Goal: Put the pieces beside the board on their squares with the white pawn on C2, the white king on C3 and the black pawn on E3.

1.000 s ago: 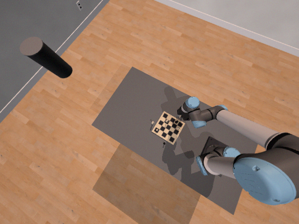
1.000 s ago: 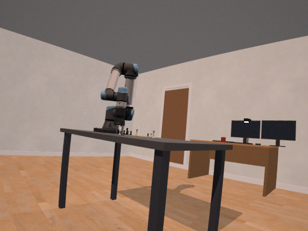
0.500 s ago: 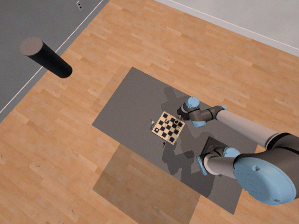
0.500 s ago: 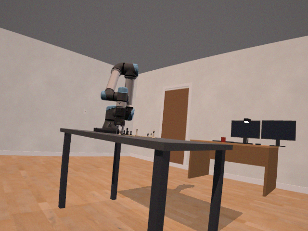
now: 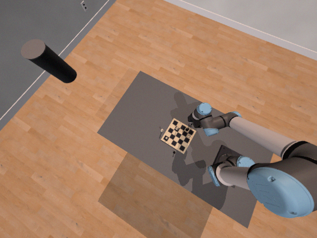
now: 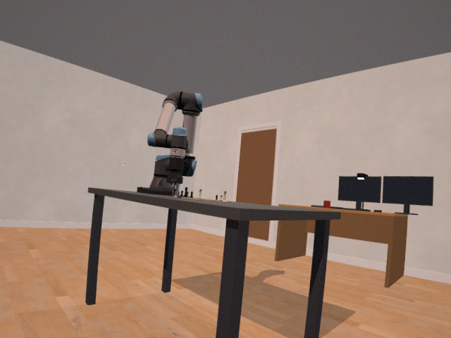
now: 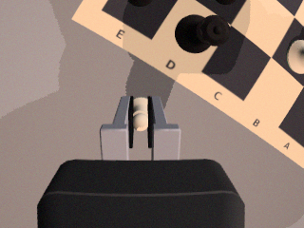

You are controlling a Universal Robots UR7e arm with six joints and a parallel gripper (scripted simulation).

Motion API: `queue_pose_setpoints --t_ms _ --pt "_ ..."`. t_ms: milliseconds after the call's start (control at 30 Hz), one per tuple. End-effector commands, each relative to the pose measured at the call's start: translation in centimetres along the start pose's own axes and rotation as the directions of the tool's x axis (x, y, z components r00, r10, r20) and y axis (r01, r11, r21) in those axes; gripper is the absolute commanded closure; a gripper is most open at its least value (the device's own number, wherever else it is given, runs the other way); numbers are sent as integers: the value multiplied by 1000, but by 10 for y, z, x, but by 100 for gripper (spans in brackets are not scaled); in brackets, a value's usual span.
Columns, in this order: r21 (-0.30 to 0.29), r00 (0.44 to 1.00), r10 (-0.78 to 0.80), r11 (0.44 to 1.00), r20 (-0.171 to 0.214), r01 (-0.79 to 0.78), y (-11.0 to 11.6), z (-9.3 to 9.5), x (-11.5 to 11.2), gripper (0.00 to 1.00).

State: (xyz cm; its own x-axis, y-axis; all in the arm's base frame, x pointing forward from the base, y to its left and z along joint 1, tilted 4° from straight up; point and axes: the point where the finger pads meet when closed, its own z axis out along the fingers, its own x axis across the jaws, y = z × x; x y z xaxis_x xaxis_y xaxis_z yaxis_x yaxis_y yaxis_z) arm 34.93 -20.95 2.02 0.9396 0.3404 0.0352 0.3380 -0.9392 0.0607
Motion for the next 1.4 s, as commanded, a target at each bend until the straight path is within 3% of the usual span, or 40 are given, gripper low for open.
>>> queue_pose_setpoints --t_ms 0,1033,1267,1367 --pt "-1 1000 0 1000 0 0 0 0 0 100" --pt "-1 1000 0 1000 0 0 0 -1 0 100" --pt "-1 1000 0 1000 0 0 0 -11 0 100" --pt "-1 1000 0 1000 0 0 0 -24 0 100"
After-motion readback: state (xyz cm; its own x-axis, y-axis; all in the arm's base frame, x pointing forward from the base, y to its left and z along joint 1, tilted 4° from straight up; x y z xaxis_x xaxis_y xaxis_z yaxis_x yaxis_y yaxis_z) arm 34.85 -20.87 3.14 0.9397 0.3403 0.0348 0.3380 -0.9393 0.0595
